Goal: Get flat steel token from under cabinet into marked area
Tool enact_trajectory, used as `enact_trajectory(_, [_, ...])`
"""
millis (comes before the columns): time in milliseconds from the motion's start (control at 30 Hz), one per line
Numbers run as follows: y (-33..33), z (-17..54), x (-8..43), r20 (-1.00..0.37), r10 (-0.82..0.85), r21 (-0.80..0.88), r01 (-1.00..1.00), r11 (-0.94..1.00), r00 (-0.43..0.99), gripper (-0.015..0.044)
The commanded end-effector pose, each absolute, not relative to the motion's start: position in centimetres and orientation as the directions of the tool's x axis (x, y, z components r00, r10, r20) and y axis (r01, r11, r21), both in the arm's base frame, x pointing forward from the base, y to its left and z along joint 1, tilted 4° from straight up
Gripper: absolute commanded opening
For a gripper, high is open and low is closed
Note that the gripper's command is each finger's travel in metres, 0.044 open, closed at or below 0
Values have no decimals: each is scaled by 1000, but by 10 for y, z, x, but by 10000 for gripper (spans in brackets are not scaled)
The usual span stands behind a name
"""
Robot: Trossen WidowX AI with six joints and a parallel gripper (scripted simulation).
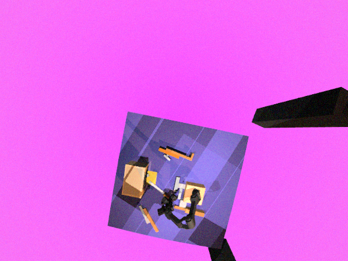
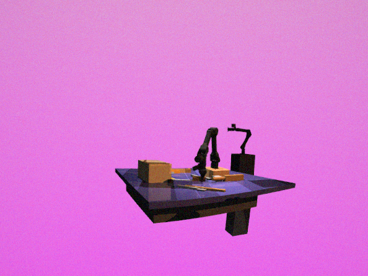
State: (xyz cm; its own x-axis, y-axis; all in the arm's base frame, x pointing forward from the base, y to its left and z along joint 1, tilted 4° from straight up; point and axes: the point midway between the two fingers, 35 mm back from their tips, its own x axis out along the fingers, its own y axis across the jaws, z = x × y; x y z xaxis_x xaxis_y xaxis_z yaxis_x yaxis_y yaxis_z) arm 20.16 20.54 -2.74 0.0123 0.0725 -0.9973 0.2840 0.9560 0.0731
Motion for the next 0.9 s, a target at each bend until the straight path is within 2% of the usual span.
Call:
enact_trajectory(0, [207,-25,196,-997,78,78,285,955,12,0])
enact_trajectory(333, [211,-24,184,-997,78,78,285,955,10,0])
enact_trajectory(867, [211,-24,184,-997,78,75,397,915,10,0])
